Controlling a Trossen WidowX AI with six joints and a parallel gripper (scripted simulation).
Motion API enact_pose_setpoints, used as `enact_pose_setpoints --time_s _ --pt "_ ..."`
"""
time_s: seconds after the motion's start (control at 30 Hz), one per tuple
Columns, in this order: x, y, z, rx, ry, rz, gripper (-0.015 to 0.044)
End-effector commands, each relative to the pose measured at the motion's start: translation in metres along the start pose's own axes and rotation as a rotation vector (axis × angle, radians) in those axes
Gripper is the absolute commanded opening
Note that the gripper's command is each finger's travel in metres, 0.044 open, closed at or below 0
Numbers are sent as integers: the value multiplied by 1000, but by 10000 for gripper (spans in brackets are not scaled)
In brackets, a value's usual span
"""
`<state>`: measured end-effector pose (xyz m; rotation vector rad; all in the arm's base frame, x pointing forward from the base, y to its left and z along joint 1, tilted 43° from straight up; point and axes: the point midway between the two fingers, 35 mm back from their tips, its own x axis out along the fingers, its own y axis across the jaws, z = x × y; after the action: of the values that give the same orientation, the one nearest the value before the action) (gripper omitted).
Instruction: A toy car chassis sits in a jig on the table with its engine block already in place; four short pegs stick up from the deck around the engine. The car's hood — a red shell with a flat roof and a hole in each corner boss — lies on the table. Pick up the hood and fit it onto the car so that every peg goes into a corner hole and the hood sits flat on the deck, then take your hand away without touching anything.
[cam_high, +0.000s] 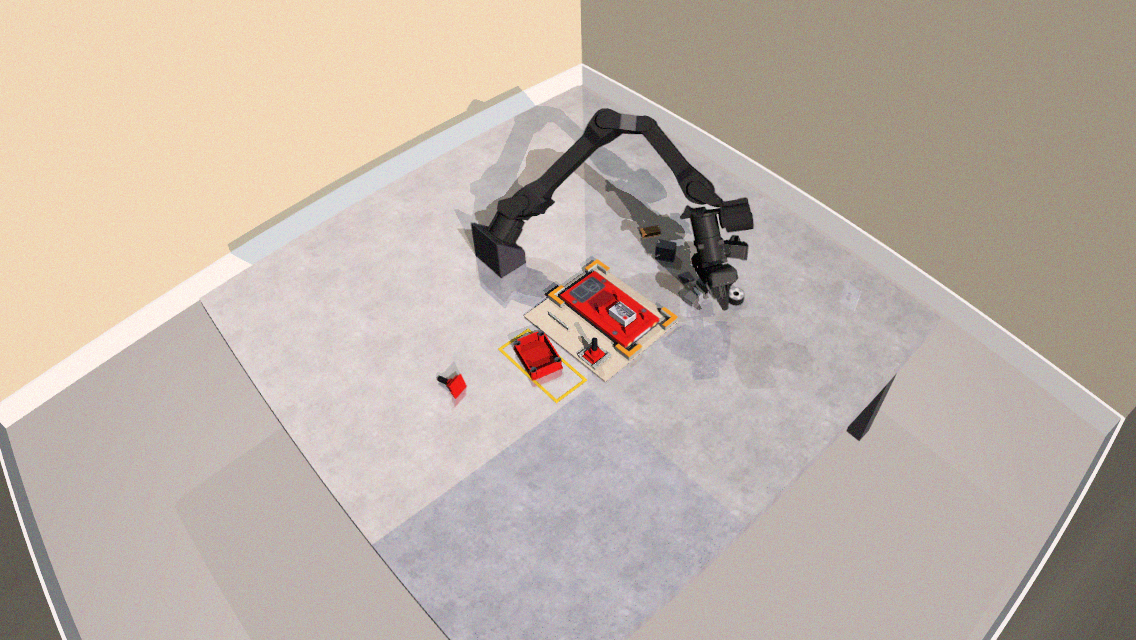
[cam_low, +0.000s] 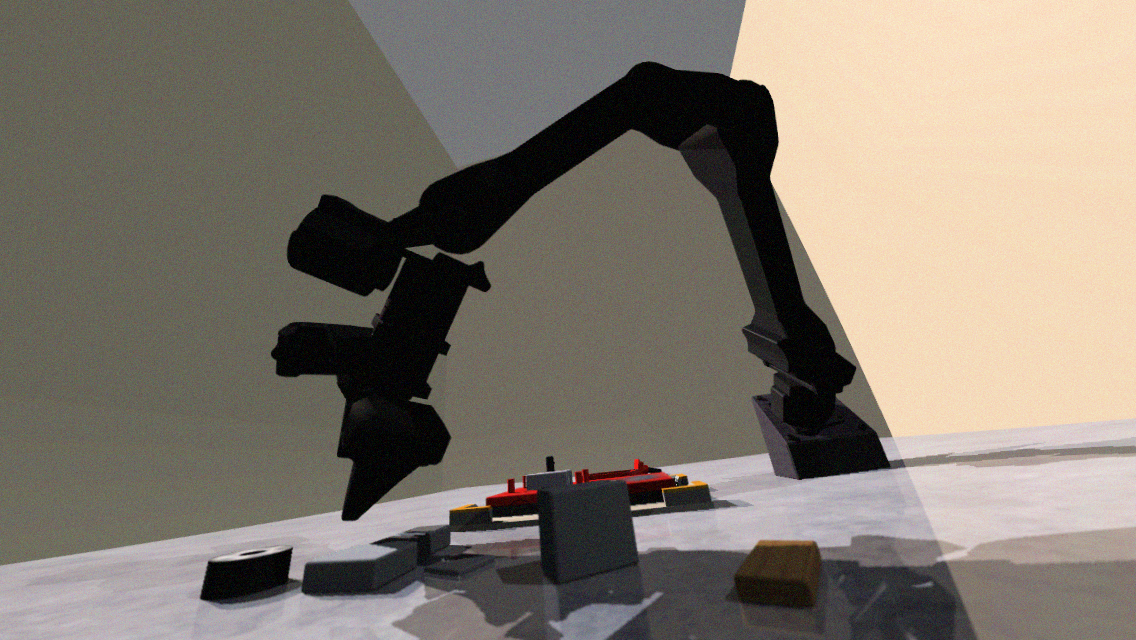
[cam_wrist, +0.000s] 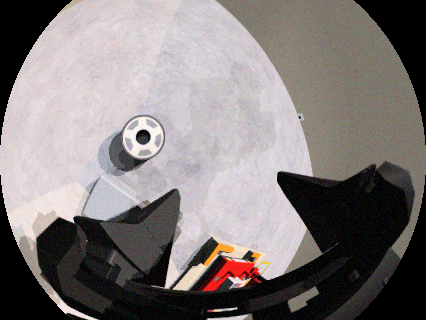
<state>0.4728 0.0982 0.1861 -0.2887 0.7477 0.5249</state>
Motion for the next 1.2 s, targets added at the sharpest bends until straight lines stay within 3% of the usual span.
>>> enact_pose_setpoints --time_s 0.0,0.6,0.97,1.17 --pt "6 -24 -33 65 73 -4 440" --pt "-3 -112 -237 559 432 118 440" --pt "-44 -114 -361 1019 515 291 440" --pt "-64 -102 -396 1188 500 379 440"
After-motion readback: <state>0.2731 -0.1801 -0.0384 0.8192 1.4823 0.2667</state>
